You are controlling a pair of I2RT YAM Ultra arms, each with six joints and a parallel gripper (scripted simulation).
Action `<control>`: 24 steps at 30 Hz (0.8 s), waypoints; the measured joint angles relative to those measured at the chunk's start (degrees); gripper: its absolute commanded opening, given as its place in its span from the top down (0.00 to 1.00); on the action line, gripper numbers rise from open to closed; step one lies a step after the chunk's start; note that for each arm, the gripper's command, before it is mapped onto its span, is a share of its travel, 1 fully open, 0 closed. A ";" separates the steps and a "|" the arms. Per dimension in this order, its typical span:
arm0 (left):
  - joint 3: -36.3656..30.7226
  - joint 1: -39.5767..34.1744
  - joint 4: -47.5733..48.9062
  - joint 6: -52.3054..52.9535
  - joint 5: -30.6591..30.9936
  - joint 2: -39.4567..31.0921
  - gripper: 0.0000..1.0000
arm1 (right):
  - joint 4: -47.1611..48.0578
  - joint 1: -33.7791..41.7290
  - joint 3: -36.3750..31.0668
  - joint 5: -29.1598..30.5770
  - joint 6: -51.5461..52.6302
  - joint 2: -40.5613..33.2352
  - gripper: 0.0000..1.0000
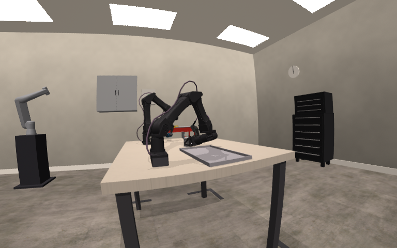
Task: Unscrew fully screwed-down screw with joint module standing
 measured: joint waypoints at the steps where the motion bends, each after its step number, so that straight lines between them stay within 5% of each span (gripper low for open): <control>1: -0.52 0.00 0.33 0.00 0.00 0.00 0.58 | 0.00 0.00 0.00 0.00 0.00 0.00 0.41; 24: -2.27 0.00 4.94 0.00 0.00 1.03 0.58 | 0.00 0.00 0.00 0.00 0.00 0.00 0.41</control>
